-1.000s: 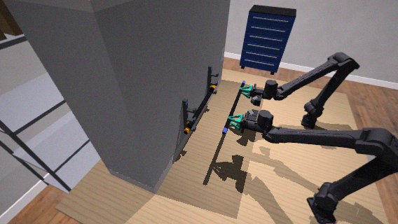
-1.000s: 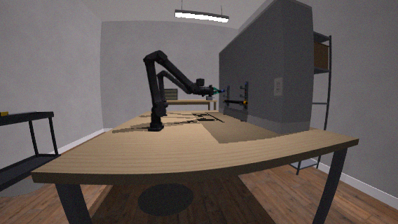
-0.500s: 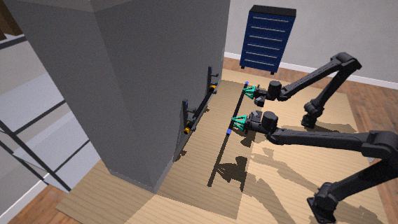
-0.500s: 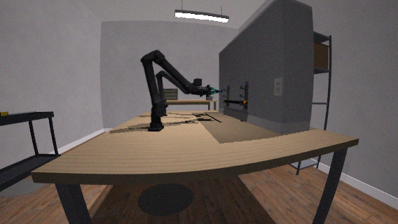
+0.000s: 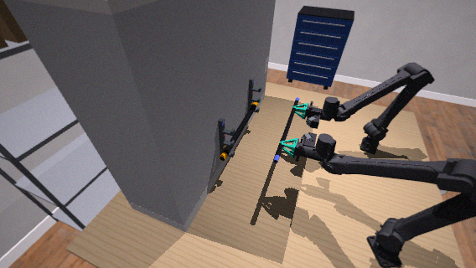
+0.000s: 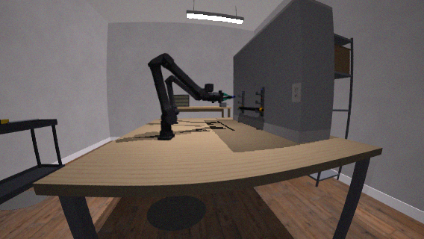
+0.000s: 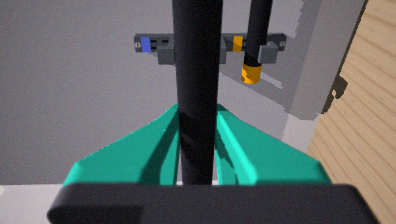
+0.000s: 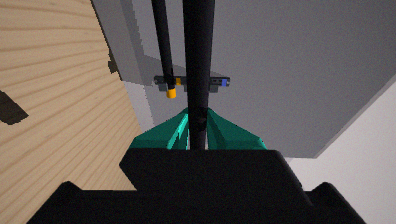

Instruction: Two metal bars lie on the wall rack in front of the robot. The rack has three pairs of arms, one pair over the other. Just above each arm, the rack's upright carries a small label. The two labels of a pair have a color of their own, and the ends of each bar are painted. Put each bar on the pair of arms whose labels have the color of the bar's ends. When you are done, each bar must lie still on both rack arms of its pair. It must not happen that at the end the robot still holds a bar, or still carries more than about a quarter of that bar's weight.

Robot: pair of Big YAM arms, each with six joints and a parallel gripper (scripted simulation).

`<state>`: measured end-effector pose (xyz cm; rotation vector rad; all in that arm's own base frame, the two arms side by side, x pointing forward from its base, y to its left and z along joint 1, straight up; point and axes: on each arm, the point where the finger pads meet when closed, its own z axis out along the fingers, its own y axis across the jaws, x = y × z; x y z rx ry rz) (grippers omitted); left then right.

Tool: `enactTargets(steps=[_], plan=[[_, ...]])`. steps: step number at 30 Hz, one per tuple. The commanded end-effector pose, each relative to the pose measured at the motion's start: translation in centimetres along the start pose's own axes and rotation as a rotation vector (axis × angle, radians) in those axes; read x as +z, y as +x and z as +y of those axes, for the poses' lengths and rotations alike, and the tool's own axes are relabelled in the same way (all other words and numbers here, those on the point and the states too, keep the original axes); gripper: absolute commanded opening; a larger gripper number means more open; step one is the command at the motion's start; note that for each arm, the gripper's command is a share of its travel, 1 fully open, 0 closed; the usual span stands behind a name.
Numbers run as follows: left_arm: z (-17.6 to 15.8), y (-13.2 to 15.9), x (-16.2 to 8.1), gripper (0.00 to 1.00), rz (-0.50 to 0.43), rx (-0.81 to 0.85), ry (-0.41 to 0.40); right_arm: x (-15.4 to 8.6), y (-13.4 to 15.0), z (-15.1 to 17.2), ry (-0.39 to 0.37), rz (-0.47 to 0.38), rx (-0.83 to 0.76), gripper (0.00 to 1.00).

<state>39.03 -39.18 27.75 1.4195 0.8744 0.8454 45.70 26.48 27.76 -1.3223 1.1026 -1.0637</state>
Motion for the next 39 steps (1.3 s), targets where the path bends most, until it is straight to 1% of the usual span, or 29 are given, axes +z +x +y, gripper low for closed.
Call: enactTargets(steps=[1,39], plan=[[4.13,0.60,-0.61,0.00,0.014,-0.042,-0.099,-0.20,0.65,-3.66,0.079,0.018,0.041,0.00],[3.36,0.62,-0.76,0.00,0.014,-0.042,-0.100,-0.48,0.61,-2.88,0.079,0.018,0.041,0.00]])
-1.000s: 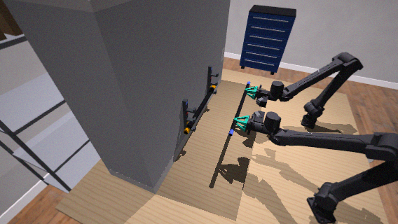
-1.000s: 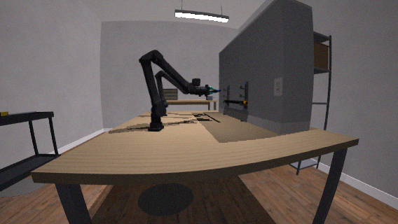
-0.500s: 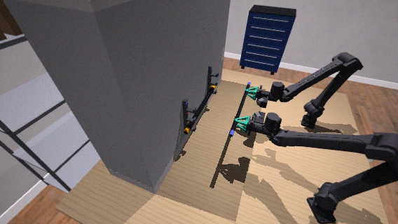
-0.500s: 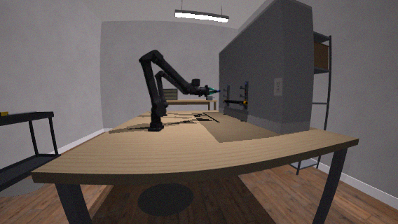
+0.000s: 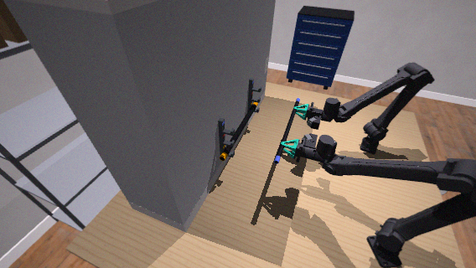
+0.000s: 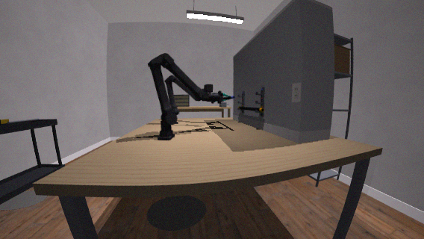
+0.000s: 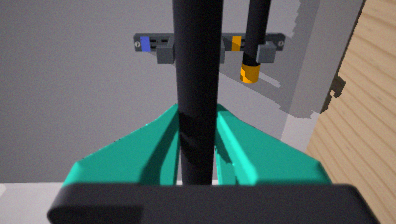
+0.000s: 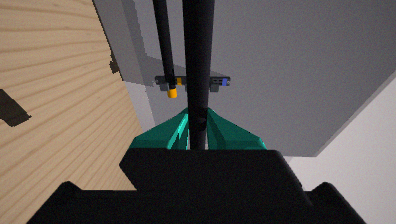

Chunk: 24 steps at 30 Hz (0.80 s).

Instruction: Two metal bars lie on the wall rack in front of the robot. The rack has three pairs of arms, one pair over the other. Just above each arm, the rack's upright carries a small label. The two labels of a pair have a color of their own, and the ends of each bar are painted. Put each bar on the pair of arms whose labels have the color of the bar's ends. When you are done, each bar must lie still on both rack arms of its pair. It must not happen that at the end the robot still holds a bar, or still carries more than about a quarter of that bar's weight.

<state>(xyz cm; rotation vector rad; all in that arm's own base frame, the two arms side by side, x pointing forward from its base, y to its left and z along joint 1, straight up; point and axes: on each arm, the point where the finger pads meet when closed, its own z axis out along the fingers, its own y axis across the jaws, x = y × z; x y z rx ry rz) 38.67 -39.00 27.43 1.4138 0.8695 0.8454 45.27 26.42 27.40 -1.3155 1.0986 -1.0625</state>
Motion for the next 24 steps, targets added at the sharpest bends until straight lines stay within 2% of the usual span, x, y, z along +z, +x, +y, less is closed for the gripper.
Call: enactTargets(steps=[1,24], plan=[[3.69,0.61,-0.34,0.00,0.016,-0.041,-0.093,-0.04,0.62,-3.25,0.072,0.020,0.038,0.00],[3.40,0.62,-0.21,0.00,0.016,-0.041,-0.093,0.02,0.61,-3.02,0.072,0.020,0.038,0.00]])
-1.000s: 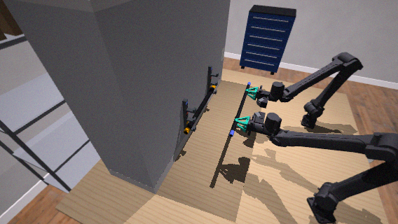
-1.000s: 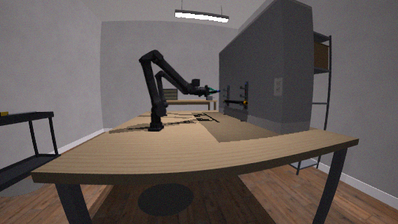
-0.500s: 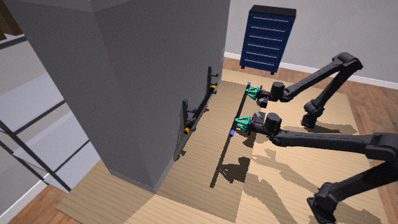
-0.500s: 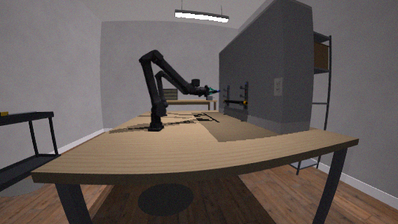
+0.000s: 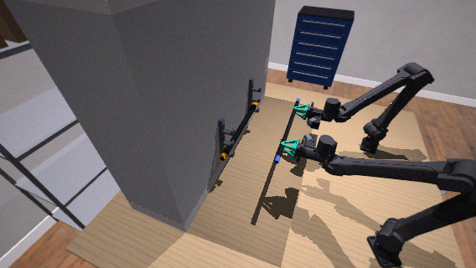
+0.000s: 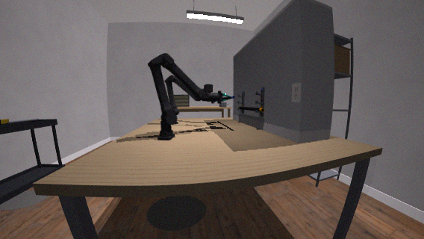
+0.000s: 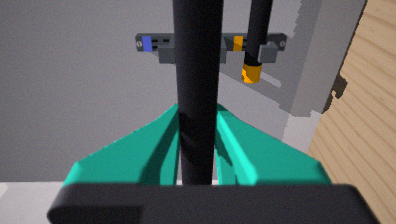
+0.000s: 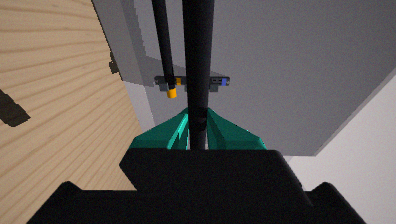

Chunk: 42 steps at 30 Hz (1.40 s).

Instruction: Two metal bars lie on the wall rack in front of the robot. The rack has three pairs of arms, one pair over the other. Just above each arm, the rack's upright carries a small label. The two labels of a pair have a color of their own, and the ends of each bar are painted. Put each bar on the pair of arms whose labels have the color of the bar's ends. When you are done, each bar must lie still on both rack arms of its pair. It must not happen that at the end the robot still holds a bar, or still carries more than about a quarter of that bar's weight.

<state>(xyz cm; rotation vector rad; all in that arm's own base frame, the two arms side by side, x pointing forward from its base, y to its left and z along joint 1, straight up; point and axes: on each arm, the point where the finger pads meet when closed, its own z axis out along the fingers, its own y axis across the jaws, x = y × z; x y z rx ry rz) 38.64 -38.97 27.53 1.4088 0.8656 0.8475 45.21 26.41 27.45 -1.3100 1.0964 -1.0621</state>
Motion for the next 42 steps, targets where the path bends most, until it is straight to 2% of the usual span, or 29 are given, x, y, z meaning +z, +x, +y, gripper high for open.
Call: enactTargets(steps=[1,42], plan=[[3.3,0.6,-0.1,0.00,0.017,-0.042,-0.087,0.1,0.6,-2.9,0.067,0.021,0.035,0.00],[2.2,0.7,0.2,0.00,0.017,-0.042,-0.087,0.5,0.5,-2.0,0.067,0.021,0.035,0.00]])
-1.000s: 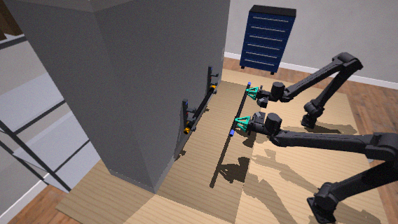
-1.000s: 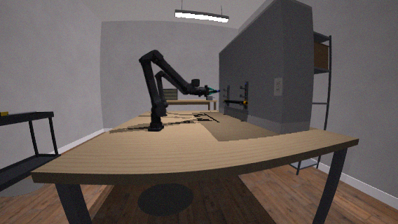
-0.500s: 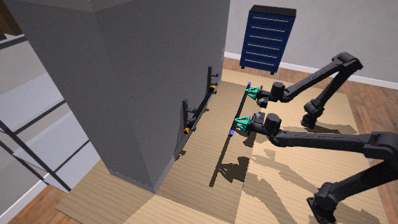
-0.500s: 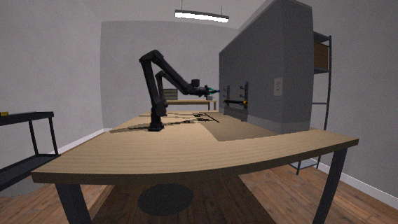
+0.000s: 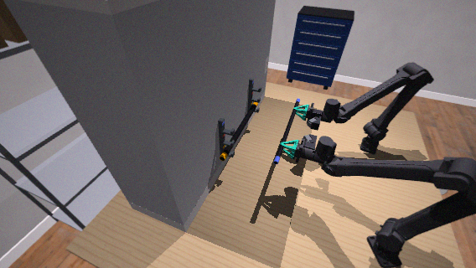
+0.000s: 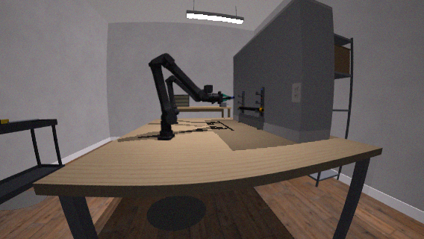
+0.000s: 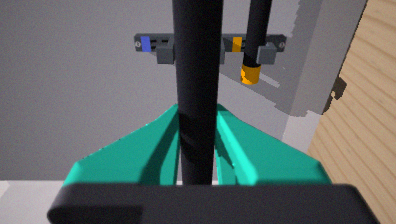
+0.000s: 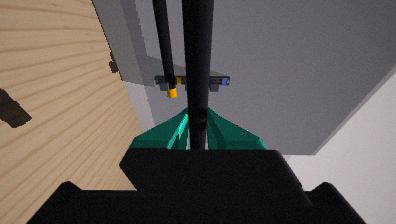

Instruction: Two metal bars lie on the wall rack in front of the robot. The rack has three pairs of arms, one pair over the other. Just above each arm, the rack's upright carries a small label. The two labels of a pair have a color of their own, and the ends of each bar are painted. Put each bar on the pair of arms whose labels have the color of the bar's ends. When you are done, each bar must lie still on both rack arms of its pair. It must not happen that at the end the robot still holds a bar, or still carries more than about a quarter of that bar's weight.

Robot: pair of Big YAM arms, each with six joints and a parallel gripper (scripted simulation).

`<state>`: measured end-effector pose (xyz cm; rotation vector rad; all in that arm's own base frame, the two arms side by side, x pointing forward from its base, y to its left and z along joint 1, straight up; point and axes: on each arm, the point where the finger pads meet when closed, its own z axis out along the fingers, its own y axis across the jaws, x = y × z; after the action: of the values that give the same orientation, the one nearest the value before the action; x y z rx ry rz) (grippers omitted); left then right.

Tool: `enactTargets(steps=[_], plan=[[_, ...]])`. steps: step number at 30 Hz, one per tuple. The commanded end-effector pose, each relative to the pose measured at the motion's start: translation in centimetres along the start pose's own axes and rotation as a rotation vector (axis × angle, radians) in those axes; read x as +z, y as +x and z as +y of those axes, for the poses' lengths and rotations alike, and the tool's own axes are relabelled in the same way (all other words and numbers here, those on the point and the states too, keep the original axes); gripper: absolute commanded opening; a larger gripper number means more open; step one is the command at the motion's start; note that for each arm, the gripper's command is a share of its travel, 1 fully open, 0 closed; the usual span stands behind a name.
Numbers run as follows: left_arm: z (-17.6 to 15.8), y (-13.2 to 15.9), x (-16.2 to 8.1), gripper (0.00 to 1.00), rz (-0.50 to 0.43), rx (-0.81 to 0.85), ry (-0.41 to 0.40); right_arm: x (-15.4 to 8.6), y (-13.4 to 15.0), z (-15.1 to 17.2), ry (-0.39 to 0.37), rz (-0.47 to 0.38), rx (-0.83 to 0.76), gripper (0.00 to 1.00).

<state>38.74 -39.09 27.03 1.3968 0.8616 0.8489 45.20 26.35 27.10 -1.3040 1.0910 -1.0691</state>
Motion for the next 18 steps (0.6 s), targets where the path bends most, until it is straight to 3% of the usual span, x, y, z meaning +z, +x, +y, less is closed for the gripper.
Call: enactTargets(steps=[1,18], plan=[[2.7,0.8,0.1,0.00,0.017,-0.038,-0.075,0.5,0.5,-2.4,0.059,0.019,0.037,0.00],[4.3,0.8,0.1,0.00,0.017,-0.038,-0.075,0.6,0.4,-3.9,0.059,0.019,0.037,0.00]])
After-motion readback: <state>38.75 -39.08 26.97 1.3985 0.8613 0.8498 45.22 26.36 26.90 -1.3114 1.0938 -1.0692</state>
